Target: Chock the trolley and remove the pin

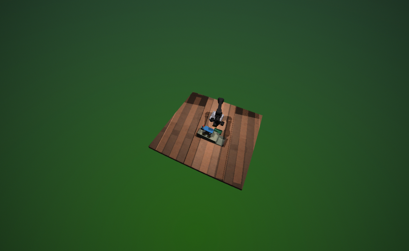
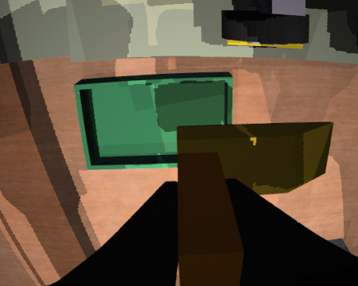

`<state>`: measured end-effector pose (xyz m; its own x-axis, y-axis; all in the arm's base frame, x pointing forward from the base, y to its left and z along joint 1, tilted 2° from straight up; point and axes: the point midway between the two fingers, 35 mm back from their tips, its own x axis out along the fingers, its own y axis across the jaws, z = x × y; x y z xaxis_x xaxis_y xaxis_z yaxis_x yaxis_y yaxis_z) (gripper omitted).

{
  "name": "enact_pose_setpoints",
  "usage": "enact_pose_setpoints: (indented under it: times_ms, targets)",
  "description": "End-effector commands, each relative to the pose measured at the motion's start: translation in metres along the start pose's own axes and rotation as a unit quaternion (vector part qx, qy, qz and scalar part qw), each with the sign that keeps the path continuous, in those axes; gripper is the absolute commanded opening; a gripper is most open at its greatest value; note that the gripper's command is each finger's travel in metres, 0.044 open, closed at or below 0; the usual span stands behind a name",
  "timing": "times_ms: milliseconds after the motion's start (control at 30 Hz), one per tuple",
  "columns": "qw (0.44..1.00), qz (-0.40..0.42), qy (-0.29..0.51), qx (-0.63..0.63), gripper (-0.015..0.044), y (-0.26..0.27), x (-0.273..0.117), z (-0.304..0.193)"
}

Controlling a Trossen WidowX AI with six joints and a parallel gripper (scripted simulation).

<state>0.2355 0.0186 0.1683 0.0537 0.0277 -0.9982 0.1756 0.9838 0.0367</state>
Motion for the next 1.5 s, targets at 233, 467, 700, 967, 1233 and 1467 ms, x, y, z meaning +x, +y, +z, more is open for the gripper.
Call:
enact_pose_setpoints:
  times_ms: [233,467,700,967,1233,1467]
  targets:
    - [1.000,-0.001,-0.002,0.002,0.0000,0.043,0.002,0.012]
    - [1.000,-0.002,-0.002,0.002,0.0000,0.066,0.004,0.018]
    - [0.999,-0.052,-0.002,0.003,0.0000,0.070,0.004,0.018]
    - [0.999,-0.052,-0.002,0.003,0.0000,0.071,0.006,0.030]
    - [0.999,-0.052,-0.003,0.003,0.0000,0.072,0.009,0.048]
    - [0.999,-0.052,-0.003,0.003,0.0000,0.072,0.016,0.047]
